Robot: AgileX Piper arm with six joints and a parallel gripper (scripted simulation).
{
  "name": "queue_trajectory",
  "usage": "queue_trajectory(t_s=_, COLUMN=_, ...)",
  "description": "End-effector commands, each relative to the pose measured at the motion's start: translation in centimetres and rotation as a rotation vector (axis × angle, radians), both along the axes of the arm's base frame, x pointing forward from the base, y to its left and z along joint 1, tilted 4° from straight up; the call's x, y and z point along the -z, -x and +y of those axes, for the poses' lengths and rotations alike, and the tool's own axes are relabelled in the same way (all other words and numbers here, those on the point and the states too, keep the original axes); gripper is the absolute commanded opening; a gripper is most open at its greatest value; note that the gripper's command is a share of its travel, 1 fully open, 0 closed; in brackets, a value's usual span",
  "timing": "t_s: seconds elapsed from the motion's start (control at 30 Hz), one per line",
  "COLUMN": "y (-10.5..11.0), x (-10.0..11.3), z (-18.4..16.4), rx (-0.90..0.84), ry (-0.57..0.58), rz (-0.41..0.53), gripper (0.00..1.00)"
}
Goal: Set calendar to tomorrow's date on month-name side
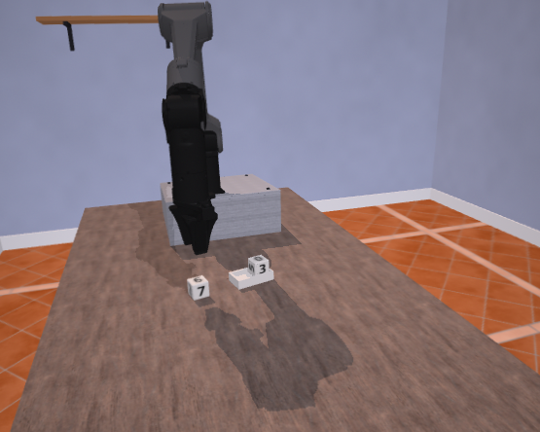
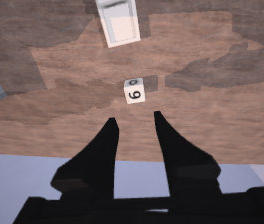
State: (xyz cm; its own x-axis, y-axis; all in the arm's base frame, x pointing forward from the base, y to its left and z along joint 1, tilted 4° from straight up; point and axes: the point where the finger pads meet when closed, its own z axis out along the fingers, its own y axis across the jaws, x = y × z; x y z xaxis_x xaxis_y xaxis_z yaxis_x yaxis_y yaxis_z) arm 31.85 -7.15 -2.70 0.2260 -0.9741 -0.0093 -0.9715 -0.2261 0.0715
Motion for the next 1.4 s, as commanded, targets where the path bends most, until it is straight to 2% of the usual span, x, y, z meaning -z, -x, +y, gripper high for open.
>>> queue_trajectory(t_s=0.0, y=0.0, x=0.1, z=0.0, rx=0.002, ry=-0.001, rz=0.001, gripper=0.61)
queue_trajectory(t_s=0.9, y=0.1, x=0.2, z=0.0, rx=0.002, ry=-0.001, rz=0.001, gripper=0.61)
queue_trajectory(t_s=1.37, y=0.2, x=1.6, z=0.0, rx=0.001, ry=-0.002, rz=0.003, gripper=0.61)
